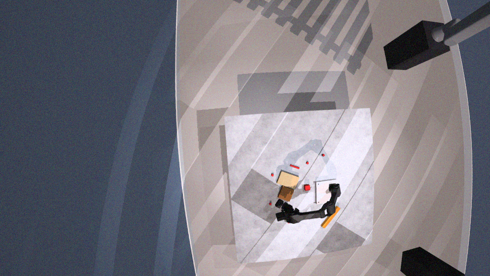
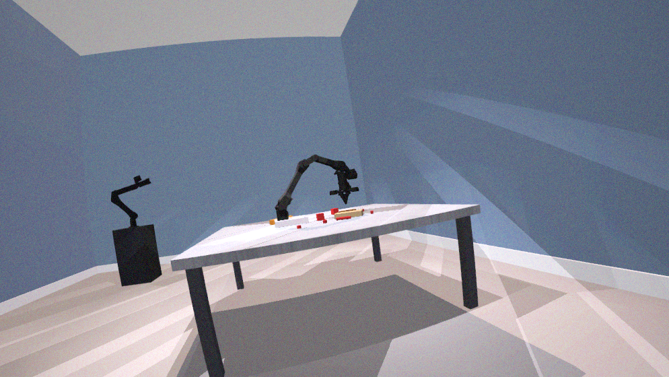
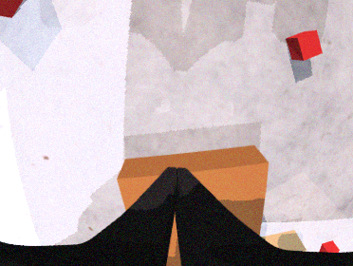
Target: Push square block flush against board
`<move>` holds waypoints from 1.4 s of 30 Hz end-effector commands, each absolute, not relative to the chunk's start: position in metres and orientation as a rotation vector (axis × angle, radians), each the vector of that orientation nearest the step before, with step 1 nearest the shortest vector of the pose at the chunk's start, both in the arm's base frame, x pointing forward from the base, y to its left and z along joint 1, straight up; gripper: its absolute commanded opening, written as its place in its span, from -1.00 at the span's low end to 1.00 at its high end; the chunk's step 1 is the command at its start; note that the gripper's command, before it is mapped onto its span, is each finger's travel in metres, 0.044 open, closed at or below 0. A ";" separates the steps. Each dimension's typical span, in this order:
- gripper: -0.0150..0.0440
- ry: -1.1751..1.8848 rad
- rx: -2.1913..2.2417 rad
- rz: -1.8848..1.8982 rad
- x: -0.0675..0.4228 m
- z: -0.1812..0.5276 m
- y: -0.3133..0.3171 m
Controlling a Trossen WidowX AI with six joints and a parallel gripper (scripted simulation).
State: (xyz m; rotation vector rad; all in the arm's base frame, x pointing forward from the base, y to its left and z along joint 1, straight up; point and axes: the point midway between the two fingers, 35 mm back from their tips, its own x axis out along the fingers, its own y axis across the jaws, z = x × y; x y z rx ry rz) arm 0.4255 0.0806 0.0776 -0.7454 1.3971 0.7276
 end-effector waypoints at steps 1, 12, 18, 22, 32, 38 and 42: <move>-0.49 1.367 -0.844 0.824 0.434 0.074 0.082; -0.49 1.351 -0.885 0.863 0.440 0.022 0.083; -0.49 1.351 -0.885 0.863 0.439 0.019 0.083; -0.49 1.351 -0.885 0.863 0.439 0.019 0.081; -0.49 1.352 -0.885 0.862 0.435 0.018 0.071; -0.49 1.352 -0.886 0.862 0.433 0.018 0.066; -0.49 1.353 -0.886 0.862 0.432 0.018 0.062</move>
